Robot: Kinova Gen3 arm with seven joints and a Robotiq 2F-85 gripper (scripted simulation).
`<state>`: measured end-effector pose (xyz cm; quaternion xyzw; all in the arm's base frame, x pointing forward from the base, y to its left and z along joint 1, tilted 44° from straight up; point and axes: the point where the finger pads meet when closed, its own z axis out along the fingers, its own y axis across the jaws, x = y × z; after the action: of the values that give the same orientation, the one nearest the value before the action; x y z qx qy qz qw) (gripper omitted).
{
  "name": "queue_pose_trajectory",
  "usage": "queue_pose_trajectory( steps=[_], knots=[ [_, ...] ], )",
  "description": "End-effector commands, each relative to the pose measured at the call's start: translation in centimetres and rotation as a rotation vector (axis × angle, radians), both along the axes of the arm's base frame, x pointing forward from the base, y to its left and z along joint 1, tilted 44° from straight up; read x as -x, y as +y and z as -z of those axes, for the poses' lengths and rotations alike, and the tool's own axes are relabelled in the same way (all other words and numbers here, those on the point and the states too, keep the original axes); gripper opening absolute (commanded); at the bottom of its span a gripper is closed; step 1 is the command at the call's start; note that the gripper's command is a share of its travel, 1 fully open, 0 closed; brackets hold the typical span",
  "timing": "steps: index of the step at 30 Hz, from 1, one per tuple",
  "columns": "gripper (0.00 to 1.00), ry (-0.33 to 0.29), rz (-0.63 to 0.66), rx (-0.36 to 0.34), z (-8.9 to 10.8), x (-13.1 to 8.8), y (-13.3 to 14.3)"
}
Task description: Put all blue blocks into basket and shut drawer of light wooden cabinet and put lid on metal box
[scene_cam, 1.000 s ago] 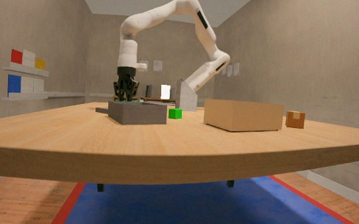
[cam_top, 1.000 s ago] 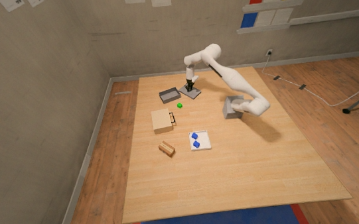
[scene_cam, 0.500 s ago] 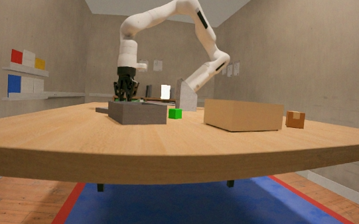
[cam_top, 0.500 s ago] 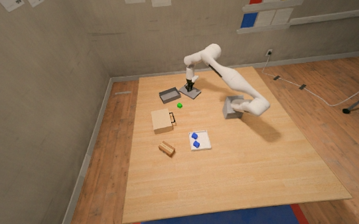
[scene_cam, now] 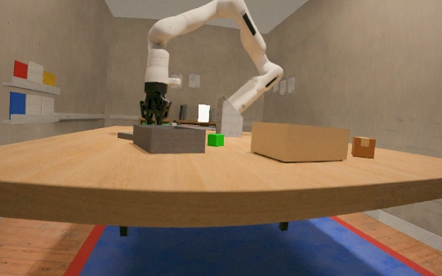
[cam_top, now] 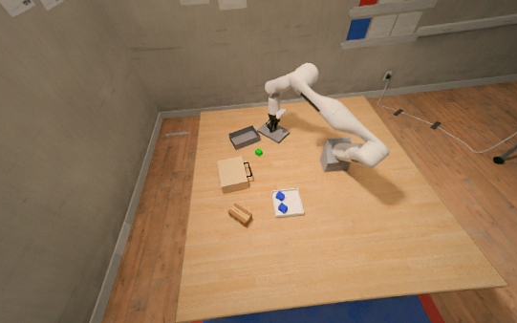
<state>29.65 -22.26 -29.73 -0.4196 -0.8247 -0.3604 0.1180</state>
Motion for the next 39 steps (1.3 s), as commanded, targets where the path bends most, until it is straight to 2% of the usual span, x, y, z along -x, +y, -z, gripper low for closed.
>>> queue_pose_trajectory(
  steps=[1, 2, 39],
  knots=[
    [0.48, -0.001, 0.001, 0.002, -0.05, -0.03, -0.15],
    [0.10, -0.001, 0.001, 0.002, -0.05, -0.03, -0.15],
    [0.10, -0.001, 0.001, 0.002, -0.09, -0.03, -0.18]
  ],
)
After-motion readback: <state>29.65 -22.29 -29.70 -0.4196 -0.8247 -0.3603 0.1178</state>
